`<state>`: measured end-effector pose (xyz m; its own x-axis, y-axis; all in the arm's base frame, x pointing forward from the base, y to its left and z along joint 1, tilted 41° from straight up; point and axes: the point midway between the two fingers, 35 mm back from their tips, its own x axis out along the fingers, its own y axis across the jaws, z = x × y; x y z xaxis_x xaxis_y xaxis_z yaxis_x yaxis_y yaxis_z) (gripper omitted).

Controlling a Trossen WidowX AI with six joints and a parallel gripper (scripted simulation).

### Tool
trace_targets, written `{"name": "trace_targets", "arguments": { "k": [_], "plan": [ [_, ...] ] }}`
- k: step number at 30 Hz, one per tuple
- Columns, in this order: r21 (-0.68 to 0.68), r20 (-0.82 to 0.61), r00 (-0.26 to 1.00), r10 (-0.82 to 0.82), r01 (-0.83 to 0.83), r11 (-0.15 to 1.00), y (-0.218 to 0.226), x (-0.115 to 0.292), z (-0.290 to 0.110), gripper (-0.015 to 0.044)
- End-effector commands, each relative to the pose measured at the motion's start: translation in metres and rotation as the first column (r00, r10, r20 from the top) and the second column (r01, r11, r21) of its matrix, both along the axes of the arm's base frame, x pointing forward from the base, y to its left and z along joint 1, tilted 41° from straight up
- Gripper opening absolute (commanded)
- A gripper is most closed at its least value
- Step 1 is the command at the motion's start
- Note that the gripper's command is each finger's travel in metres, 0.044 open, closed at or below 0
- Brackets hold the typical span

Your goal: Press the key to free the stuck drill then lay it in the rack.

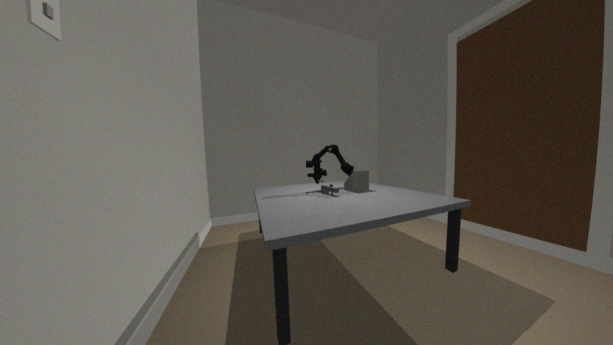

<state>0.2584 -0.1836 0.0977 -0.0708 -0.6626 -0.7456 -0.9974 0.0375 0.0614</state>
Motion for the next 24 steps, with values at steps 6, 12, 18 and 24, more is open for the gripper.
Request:
{"name": "trace_targets", "arguments": {
  "k": [6,12,18,24],
  "plan": [
    [0.004,-0.008,1.0,0.004,-0.003,1.0,-0.004,-0.016,0.003,0.0],
    [0.003,-0.008,1.0,0.004,-0.003,1.0,-0.007,-0.026,0.006,0.0],
    [0.003,-0.009,1.0,0.004,-0.003,1.0,-0.01,-0.036,0.007,0.0],
    [0.003,-0.009,1.0,0.004,-0.003,1.0,-0.011,-0.046,0.008,0.0]
  ]
}}
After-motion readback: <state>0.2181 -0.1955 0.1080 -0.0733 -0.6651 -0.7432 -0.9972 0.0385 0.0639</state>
